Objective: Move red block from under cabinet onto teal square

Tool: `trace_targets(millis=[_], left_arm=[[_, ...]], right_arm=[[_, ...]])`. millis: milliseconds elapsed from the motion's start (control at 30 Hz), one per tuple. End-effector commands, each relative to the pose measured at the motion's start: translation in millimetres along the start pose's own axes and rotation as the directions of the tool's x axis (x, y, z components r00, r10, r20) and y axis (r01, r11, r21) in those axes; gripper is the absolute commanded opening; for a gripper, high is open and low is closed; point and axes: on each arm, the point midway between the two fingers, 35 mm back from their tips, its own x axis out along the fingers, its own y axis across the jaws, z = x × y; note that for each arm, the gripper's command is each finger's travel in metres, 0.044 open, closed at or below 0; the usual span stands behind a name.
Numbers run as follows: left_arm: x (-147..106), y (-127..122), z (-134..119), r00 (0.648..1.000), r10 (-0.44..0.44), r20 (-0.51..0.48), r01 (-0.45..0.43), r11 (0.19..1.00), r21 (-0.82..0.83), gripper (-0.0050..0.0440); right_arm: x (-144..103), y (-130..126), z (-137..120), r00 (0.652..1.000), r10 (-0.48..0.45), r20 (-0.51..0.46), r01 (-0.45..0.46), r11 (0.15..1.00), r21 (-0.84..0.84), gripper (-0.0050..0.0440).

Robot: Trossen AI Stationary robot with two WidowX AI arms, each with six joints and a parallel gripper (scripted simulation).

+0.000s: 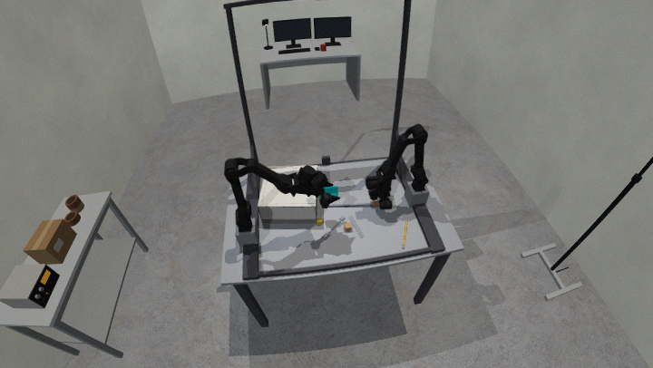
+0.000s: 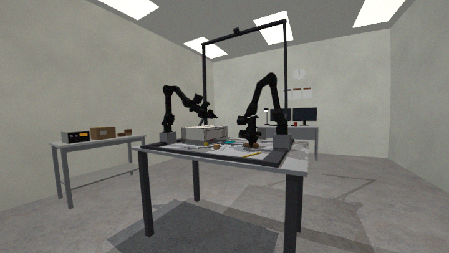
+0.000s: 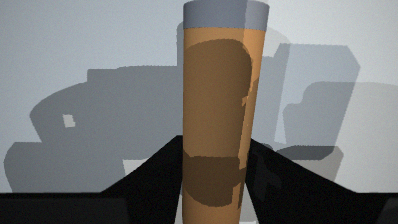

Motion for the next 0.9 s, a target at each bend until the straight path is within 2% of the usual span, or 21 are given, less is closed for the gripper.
trace_targets(millis=[0, 633, 867], left_arm=[[-2, -1, 10, 1.0, 0.003, 0.024, -0.003, 1.0, -0.003, 0.0113], [-3, -2, 10, 1.0, 0.003, 0.025, -0.003, 1.0, -0.002, 0.0113], [-3, -2, 10, 1.0, 0.003, 0.025, -0.003, 1.0, -0.002, 0.0113]], right_arm=[[-4, -1, 14, 0.999, -0.002, 0.039, 0.002, 1.0, -0.003, 0.044], [-4, 0, 14, 0.999, 0.002, 0.04, -0.001, 1.0, -0.005, 0.044], [-39, 10, 9, 0.999, 0.014, 0.036, -0.013, 1.0, -0.01, 0.044]])
